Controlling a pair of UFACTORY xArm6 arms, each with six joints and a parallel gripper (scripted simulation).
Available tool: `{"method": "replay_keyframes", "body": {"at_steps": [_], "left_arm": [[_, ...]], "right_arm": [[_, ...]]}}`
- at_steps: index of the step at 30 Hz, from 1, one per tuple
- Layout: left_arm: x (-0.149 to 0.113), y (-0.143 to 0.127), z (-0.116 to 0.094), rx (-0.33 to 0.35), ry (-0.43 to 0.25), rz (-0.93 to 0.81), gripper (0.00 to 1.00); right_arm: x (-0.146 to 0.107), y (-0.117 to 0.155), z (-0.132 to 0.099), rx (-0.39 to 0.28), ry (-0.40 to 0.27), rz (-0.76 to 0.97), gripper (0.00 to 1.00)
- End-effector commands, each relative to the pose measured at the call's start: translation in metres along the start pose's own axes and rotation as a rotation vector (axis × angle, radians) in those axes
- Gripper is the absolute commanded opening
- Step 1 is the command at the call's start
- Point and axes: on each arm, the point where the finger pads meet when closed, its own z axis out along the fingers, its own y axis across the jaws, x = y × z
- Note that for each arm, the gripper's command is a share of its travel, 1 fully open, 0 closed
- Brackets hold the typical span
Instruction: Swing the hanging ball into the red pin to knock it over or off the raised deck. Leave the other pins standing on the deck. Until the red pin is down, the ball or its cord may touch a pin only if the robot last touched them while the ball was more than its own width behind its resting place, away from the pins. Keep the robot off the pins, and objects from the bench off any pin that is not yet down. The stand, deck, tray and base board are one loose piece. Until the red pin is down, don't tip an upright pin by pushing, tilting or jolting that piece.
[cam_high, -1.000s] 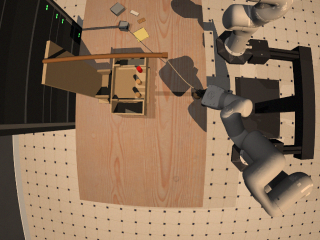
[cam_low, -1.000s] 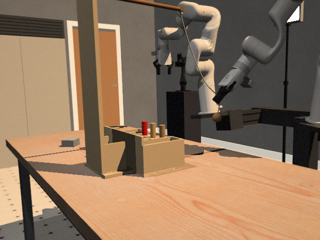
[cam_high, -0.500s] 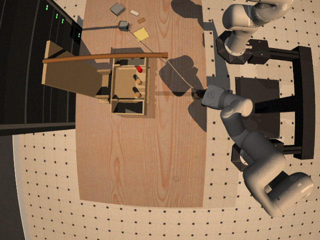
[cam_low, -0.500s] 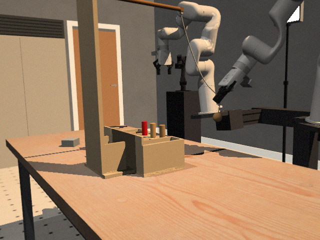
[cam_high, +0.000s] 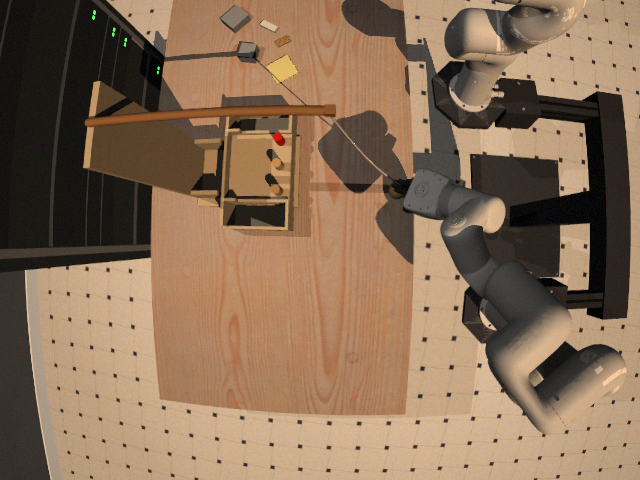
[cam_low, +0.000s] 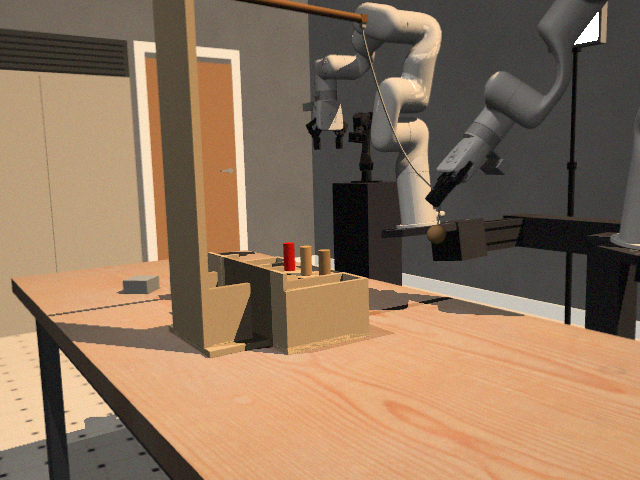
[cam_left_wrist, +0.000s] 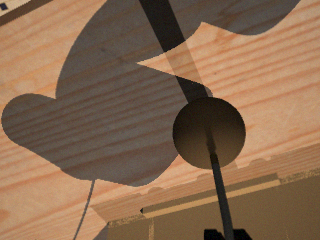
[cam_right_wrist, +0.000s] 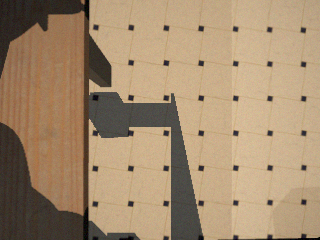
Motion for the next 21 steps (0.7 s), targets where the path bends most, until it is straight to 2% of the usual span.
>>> {"method": "replay_keyframes", "body": {"at_steps": [1,16,17,21], "left_arm": [[-0.0021,-0.0006,-0.0005,0.001,-0.004,-0.001,0.00],[-0.0021,-0.0006,-0.0005,0.001,-0.004,-0.001,0.00],[-0.0021,-0.0006,-0.0005,0.001,-0.004,-0.001,1.00],[-0.0021,-0.0006,-0.0005,0.001,-0.004,-0.001,1.00]], "right_arm": [[0.0012,0.0000,-0.0020,0.000,0.005,0.000,1.00],[0.0012,0.0000,-0.0020,0.000,0.005,0.000,1.00],[0.0012,0.0000,-0.0020,0.000,0.005,0.000,1.00],[0.0012,0.0000,-0.0020,0.000,0.005,0.000,1.00]]}}
